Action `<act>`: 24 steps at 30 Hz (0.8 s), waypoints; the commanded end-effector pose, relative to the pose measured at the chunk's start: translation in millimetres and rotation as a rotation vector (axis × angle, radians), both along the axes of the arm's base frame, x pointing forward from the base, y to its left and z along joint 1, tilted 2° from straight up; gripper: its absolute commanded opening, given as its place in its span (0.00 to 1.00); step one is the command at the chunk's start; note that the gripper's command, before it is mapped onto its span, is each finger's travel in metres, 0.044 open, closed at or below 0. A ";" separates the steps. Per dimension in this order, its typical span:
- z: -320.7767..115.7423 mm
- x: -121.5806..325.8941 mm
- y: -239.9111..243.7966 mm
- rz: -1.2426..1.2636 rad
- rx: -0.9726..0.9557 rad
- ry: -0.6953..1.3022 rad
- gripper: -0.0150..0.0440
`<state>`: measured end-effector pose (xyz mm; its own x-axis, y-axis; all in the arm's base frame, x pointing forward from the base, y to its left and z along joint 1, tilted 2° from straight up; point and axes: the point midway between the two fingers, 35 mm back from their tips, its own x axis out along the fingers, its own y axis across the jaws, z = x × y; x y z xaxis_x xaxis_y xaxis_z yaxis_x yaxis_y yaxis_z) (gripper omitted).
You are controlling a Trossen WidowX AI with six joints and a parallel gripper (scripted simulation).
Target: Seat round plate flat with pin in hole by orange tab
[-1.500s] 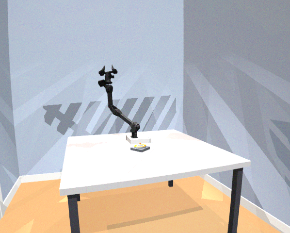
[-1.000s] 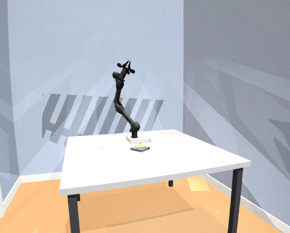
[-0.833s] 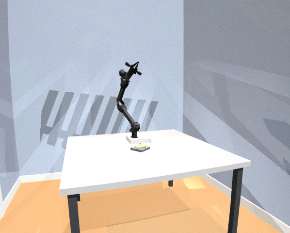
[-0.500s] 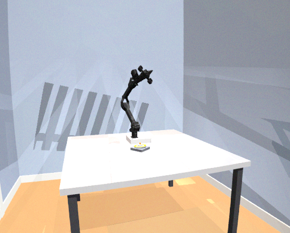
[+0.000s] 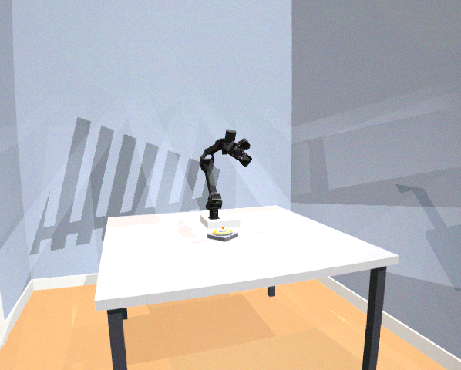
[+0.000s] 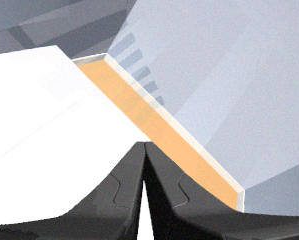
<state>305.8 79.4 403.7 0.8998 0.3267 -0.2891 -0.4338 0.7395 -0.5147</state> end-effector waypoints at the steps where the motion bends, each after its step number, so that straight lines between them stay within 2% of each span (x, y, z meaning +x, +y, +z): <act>1: -72.6 13.8 -22.6 -0.108 -0.003 0.235 0.25; 5: -135.4 13.5 -45.9 -0.228 0.027 0.457 0.25; 8: -201.6 -1.8 -70.9 -0.388 0.082 0.713 0.25; 11: -255.9 -29.2 -91.4 -0.549 0.130 0.945 0.25; 13: -271.1 -40.2 -95.2 -0.601 0.145 1.018 0.25; 15: -304.6 -71.4 -103.1 -0.735 0.177 1.196 0.25; 17: -316.1 -85.1 -105.6 -0.791 0.186 1.265 0.25; 24: -319.2 -84.8 -111.4 -0.791 0.185 1.265 0.25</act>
<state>223.7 -30.1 90.1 0.0692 0.0093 -0.9976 0.0206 0.9997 0.0108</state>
